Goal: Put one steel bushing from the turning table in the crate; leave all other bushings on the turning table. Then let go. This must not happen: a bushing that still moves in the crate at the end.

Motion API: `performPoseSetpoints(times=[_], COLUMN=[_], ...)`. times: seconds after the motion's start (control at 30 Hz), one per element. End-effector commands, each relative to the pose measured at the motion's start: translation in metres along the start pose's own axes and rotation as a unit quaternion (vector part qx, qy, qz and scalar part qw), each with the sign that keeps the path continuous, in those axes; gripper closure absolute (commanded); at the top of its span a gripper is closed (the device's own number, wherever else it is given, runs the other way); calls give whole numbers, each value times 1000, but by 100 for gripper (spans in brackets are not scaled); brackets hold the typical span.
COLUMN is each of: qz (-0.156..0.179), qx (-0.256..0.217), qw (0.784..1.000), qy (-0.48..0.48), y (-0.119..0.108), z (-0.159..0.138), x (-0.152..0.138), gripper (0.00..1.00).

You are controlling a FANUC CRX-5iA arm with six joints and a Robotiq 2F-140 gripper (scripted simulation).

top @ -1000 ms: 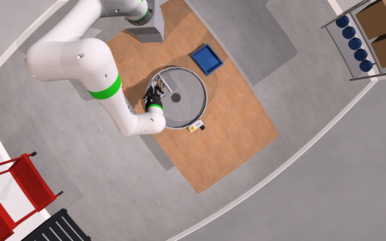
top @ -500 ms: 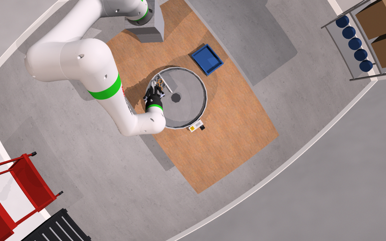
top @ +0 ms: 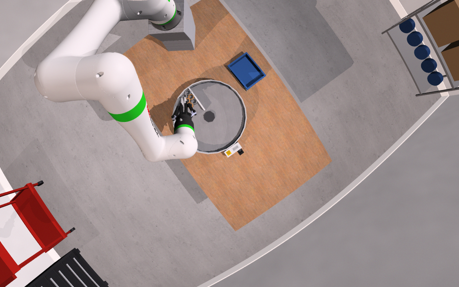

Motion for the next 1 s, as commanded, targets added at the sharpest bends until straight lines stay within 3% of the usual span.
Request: performPoseSetpoints(times=[0.0, 0.97], qz=[0, 0], qx=[0, 0], qw=[1000, 1000], qy=[0, 0], y=[0, 4], z=[0, -3], x=[0, 1], gripper=[94, 94])
Point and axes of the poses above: the point where the finger pads meet when closed, its own y axis out along the fingers, its own x axis across the jaws, z = x × y, the point moved 9 cm from there along -y, back along the fingers, and after that the axes turned 11 degrees about y, right-handed, at the moved point
